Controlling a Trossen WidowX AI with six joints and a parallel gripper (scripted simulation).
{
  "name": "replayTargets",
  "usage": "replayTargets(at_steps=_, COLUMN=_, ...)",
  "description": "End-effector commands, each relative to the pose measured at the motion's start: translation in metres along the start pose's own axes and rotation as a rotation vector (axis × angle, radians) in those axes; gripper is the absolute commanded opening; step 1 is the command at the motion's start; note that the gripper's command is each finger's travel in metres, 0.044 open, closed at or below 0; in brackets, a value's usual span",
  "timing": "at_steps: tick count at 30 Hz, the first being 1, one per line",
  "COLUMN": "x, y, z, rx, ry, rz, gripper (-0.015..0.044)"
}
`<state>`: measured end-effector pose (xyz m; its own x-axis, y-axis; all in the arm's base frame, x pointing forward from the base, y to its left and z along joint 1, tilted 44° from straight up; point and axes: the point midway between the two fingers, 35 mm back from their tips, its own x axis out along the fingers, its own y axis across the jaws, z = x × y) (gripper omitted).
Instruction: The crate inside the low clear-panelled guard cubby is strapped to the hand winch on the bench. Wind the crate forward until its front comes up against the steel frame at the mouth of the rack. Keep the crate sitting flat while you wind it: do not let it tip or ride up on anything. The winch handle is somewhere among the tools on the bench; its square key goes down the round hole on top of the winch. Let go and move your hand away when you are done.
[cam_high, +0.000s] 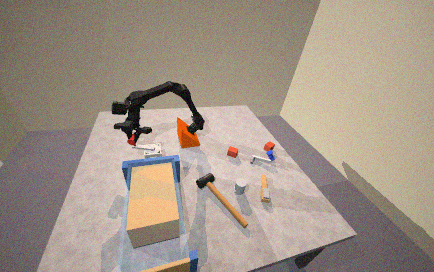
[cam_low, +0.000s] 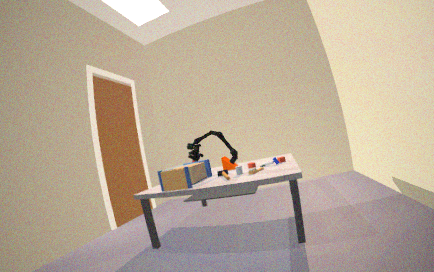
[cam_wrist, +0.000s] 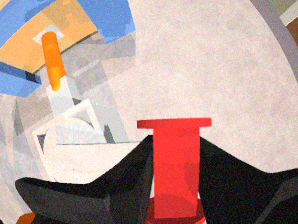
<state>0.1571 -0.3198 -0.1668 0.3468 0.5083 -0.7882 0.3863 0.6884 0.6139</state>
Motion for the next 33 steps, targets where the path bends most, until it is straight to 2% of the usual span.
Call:
replayTargets(at_steps=1, x=0.009, y=0.005, z=0.018, rx=-0.026, ry=-0.018, rz=0.008, gripper=0.0)
replayTargets(at_steps=33, x=0.026, y=0.031, z=0.057, rx=-0.028, ry=-0.02, rz=0.011, gripper=0.0)
